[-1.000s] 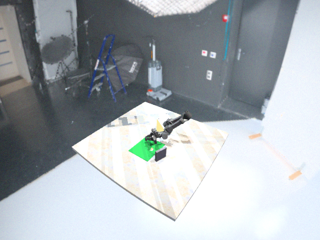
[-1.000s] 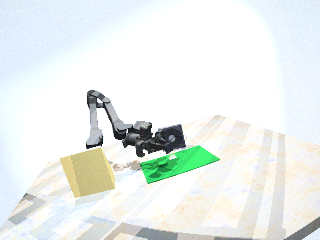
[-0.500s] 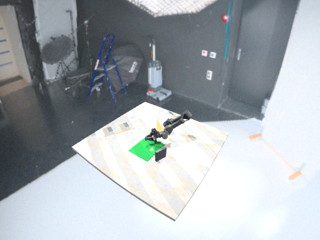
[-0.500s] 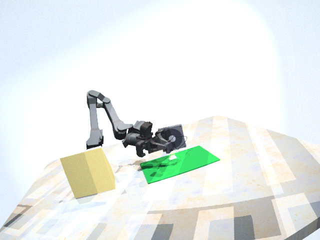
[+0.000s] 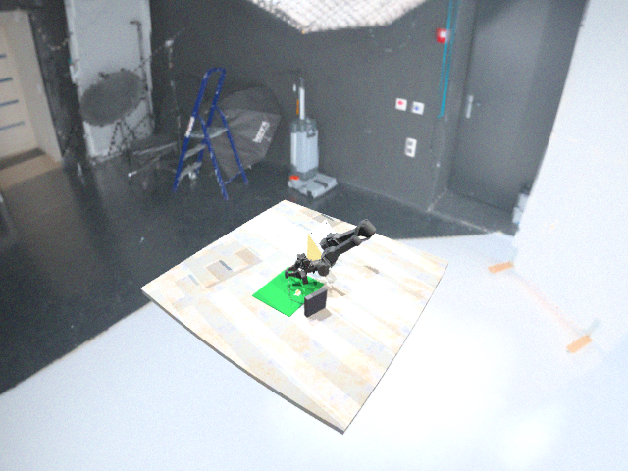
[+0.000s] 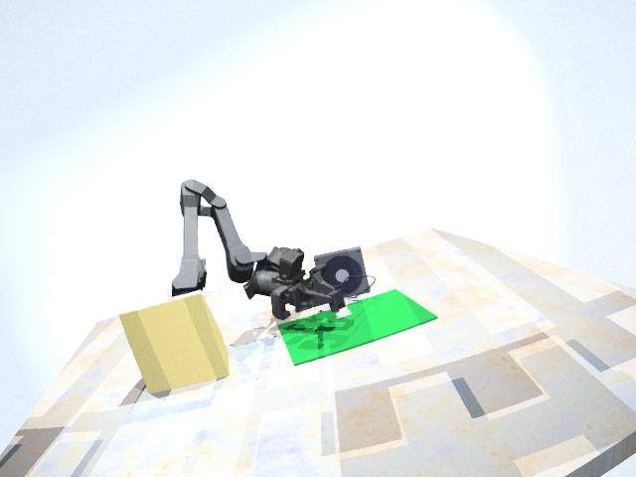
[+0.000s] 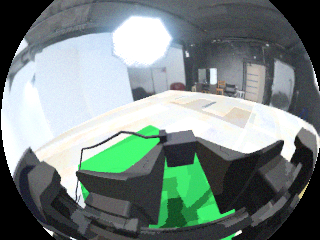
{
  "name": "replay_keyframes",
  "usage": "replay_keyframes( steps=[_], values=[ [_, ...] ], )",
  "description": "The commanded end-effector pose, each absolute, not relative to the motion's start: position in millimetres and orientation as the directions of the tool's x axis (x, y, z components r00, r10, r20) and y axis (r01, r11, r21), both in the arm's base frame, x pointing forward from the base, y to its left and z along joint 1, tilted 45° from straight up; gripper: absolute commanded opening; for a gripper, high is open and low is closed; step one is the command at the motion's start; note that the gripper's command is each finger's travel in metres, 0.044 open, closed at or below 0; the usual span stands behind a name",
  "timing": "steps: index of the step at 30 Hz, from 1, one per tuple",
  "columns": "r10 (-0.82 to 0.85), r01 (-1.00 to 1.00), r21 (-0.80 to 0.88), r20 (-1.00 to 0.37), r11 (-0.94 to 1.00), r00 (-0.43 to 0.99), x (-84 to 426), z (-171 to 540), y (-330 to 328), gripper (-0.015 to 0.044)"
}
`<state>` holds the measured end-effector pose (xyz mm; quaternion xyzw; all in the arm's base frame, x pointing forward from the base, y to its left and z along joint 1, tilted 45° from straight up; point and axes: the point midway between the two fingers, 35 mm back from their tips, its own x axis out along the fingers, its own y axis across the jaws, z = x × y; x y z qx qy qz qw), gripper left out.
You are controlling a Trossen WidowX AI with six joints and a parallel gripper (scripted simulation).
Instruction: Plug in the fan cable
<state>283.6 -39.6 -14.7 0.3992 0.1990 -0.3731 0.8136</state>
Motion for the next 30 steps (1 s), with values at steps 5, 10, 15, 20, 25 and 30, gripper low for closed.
replay_keyframes(
  steps=[5,10,15,20,25,30],
  values=[
    [-0.454,0.765,0.507,-0.616,0.397,0.644,286,-19,-35,0.0000],
    [-0.454,0.765,0.507,-0.616,0.397,0.644,286,-23,-31,0.0000],
    [-0.454,0.765,0.507,-0.616,0.397,0.644,286,-26,-28,0.0000],
    [-0.454,0.765,0.507,-0.617,0.397,0.644,286,-30,-25,0.0000],
    [-0.453,0.765,0.507,-0.617,0.397,0.643,287,-33,-21,0.0000],
    [-0.453,0.765,0.507,-0.617,0.397,0.643,287,-37,-18,0.0000]
  ],
)
